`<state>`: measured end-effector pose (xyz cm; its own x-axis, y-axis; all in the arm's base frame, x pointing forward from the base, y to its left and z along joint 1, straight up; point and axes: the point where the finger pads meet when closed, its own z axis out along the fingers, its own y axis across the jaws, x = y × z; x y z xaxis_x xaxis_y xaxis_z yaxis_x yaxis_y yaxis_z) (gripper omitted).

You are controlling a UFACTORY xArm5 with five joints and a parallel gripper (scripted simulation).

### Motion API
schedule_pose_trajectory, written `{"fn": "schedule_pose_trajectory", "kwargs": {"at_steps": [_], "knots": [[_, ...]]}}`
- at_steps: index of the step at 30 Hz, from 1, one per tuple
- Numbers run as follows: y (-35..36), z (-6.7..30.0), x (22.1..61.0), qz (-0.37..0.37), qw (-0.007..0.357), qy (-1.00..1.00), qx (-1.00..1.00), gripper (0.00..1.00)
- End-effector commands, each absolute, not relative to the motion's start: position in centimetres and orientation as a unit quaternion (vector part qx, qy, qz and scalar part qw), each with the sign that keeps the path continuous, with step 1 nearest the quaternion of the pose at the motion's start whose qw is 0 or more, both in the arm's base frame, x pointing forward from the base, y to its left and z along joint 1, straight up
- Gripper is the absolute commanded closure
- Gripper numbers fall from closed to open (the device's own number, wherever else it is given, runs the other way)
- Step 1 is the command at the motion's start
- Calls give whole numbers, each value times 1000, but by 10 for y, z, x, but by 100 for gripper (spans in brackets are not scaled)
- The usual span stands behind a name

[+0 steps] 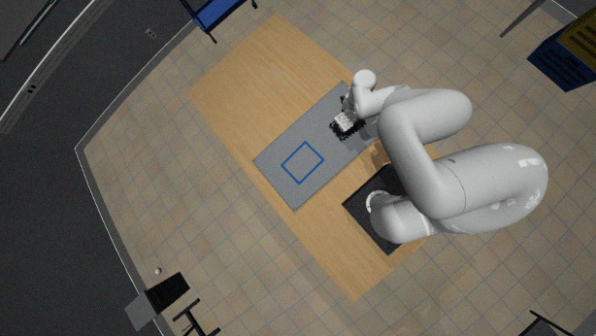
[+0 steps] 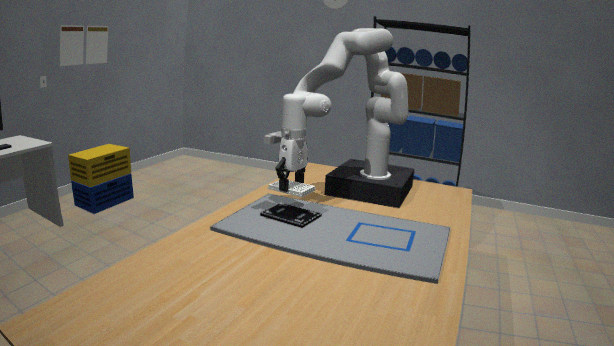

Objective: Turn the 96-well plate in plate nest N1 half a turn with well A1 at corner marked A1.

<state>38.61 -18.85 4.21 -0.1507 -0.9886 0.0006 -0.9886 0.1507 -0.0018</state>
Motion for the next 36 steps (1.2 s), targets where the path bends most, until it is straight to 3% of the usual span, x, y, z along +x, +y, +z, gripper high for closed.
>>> {"fn": "schedule_pose_trajectory", "kwargs": {"at_steps": [1,17,36], "knots": [[-189,43,387,-3,1,759,-652,100],[-189,43,387,-3,1,759,-652,100],[-189,15,387,-3,1,759,-651,100]]}}
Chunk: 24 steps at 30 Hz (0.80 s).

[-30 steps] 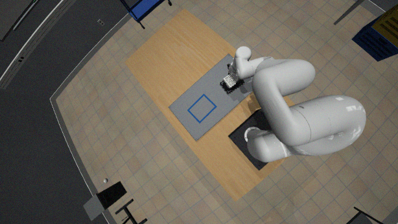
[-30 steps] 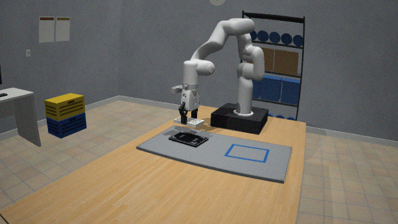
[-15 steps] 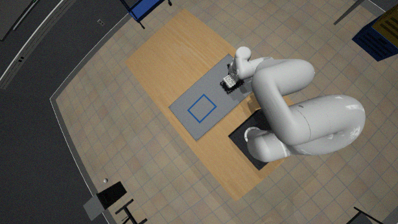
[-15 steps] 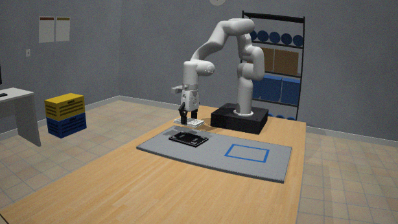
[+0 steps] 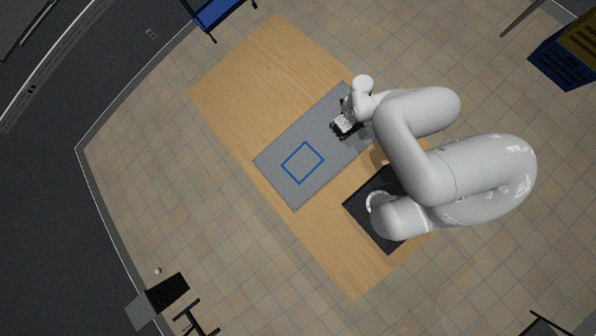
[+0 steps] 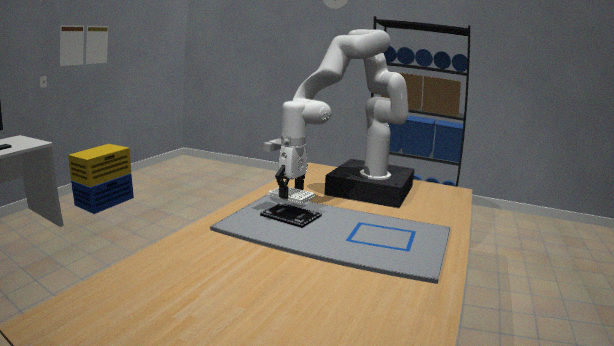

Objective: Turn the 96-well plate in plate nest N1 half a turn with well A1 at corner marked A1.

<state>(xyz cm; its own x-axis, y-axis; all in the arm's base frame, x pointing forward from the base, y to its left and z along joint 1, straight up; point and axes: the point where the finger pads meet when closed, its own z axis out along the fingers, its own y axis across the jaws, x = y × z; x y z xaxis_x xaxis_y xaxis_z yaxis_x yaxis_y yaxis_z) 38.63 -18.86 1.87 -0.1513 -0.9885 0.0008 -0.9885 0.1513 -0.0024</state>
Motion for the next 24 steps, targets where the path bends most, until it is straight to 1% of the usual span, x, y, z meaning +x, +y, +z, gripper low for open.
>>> {"fn": "schedule_pose_trajectory", "kwargs": {"at_steps": [1,24], "knots": [[-189,13,387,-3,1,759,-651,100],[-189,-22,388,-3,1,759,-651,100]]}}
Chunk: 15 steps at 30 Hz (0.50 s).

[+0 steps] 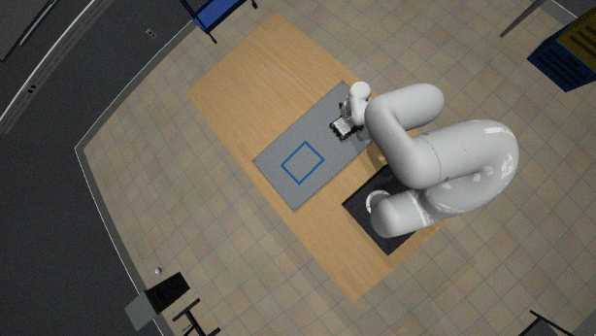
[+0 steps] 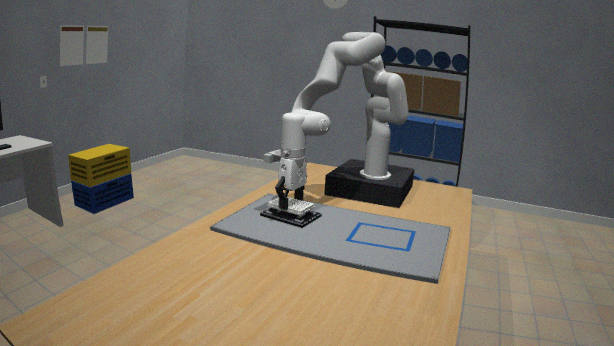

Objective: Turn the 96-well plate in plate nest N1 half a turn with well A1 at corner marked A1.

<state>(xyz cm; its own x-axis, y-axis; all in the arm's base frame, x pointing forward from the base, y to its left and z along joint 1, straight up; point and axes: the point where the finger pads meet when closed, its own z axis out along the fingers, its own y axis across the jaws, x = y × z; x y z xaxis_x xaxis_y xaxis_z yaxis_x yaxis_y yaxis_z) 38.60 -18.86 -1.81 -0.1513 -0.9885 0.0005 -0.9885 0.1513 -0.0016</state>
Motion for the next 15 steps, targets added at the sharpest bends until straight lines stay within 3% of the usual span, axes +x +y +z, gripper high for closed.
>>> {"fn": "schedule_pose_trajectory", "kwargs": {"at_steps": [1,15], "knots": [[-189,-23,388,-3,1,759,-651,100],[-189,-25,388,-3,1,759,-651,100]]}}
